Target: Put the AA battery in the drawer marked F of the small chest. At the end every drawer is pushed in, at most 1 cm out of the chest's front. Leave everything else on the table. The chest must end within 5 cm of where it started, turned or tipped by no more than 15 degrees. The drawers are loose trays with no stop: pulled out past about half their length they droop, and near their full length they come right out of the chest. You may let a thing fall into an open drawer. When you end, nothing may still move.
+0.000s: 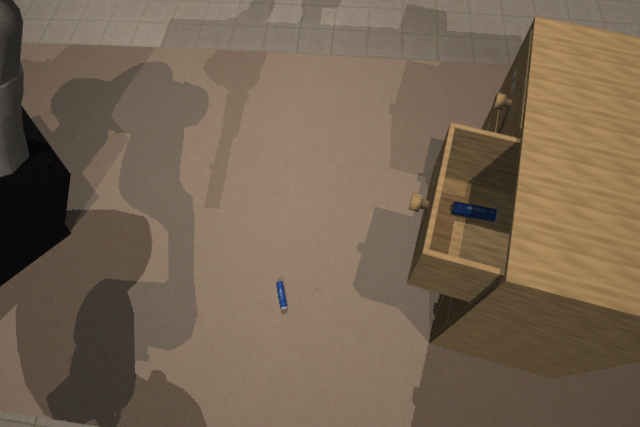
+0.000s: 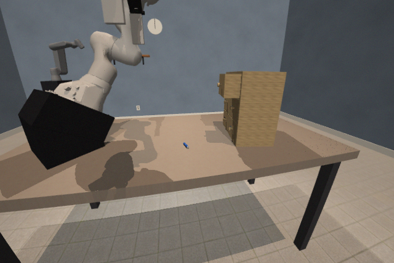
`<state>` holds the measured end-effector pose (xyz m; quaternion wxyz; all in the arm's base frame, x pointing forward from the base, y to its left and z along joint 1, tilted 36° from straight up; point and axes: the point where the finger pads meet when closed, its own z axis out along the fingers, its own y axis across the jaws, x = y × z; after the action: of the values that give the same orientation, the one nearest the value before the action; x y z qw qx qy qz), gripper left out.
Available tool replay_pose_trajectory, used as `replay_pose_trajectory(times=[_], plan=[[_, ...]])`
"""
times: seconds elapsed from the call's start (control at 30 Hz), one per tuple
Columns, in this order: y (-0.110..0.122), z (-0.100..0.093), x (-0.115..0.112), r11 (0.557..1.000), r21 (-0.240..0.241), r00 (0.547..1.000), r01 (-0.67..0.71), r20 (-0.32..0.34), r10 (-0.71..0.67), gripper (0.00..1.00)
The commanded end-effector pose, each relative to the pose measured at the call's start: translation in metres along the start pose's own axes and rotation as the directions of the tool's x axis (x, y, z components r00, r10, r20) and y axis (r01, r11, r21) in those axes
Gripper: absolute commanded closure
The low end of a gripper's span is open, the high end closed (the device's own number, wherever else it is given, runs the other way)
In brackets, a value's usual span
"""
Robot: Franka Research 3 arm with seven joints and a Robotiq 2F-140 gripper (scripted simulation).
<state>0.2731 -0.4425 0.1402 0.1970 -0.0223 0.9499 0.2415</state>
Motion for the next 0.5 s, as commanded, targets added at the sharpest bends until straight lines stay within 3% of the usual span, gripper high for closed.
replay_pose_trajectory(times=[0.0, 0.47], plan=[[-0.0080, 0.0013, 0.0071, 0.989, 0.005, 0.989, -0.147, -0.013, 0.147, 0.00], [-0.0097, 0.0032, 0.0075, 0.987, 0.005, 0.987, -0.162, 0.003, 0.162, 0.00]])
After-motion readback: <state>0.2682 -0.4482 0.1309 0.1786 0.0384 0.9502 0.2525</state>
